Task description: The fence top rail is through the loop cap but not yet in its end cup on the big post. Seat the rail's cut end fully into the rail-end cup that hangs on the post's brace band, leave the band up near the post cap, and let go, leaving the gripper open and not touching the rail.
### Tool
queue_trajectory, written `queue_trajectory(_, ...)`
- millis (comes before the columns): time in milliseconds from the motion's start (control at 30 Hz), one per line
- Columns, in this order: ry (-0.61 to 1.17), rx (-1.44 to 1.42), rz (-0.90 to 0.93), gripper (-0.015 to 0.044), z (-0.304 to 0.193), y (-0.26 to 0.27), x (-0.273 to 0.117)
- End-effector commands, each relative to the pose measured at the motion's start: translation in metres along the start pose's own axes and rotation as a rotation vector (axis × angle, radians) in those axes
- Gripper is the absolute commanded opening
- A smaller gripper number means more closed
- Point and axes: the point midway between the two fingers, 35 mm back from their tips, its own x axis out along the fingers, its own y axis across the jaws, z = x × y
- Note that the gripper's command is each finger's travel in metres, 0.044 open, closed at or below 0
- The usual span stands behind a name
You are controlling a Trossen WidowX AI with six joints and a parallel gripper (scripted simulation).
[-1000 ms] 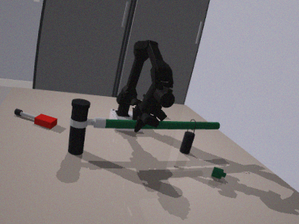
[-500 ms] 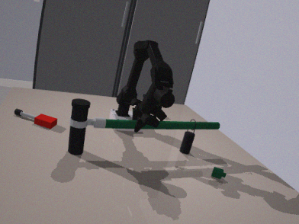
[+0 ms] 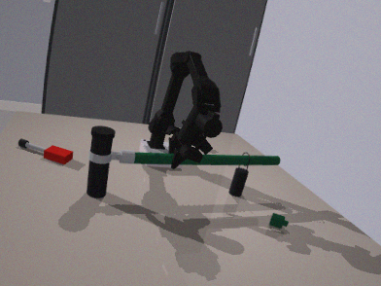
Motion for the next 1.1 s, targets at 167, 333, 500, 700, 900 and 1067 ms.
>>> queue_trajectory(167,0.018,-0.002,-0.007,0.0000,-0.0076,-0.0025,-0.0027)
queue_trajectory(333,0.012,-0.002,-0.005,0.0000,-0.0062,-0.0021,-0.0021)
queue_trajectory(500,-0.005,-0.002,0.001,0.0000,-0.0001,-0.0001,-0.0002)
queue_trajectory(700,-0.005,-0.002,0.001,0.0000,-0.0008,-0.0002,-0.0001)
queue_trajectory(900,-0.005,-0.002,0.001,0.0000,-0.0046,-0.0009,0.0000)
queue_trajectory(1067,-0.004,-0.002,0.001,0.0000,-0.0081,-0.0020,-0.0004)
